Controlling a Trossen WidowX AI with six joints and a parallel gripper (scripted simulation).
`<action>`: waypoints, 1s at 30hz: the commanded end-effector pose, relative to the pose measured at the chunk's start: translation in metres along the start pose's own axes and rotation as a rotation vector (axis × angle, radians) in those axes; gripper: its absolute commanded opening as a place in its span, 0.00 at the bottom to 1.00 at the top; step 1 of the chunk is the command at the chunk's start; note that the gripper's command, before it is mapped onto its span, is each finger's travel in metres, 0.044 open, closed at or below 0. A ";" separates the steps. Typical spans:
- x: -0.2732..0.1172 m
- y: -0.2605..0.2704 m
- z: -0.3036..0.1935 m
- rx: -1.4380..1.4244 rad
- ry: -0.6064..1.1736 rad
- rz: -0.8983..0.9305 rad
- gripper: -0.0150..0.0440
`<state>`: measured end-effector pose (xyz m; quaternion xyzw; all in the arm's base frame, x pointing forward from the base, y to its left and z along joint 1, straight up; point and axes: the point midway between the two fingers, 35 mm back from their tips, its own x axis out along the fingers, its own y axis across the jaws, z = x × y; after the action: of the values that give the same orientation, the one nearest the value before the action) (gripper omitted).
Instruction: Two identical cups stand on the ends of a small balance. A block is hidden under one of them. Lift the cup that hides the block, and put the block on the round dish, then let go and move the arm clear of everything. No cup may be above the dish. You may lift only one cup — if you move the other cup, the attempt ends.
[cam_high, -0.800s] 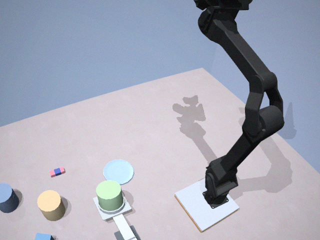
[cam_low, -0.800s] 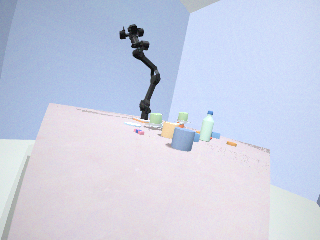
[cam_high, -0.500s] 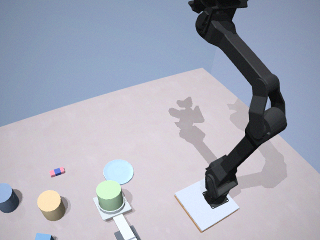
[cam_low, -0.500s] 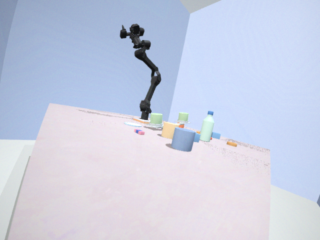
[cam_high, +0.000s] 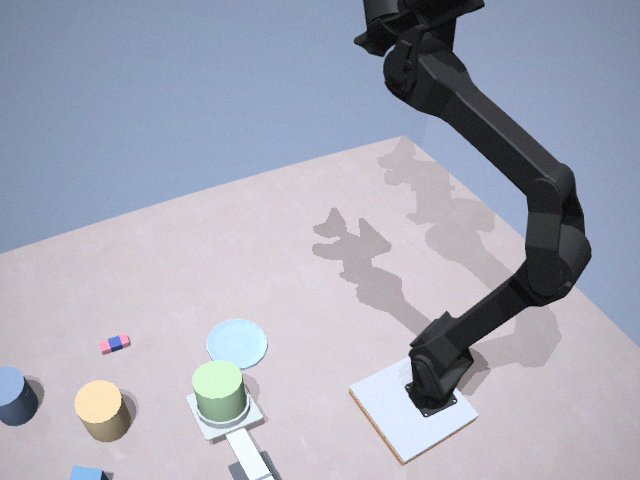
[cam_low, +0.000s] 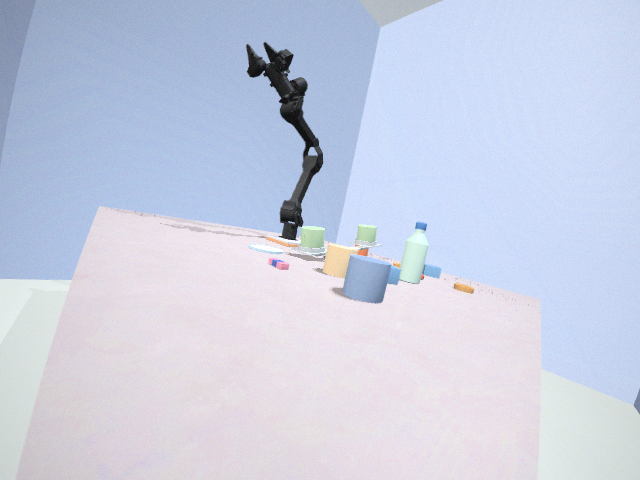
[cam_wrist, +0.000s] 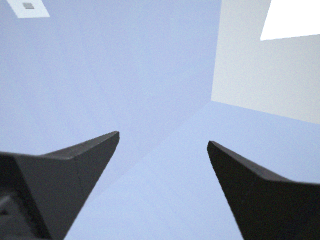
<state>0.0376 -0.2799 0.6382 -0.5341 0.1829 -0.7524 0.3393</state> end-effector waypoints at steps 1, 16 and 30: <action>-0.012 0.016 0.015 0.080 -0.051 0.090 1.00; -0.070 0.057 0.068 0.399 -0.215 0.416 1.00; -0.156 0.089 0.111 0.636 -0.322 0.820 1.00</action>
<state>0.1881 -0.2327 0.5310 -0.4184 0.0840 -0.5160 0.7427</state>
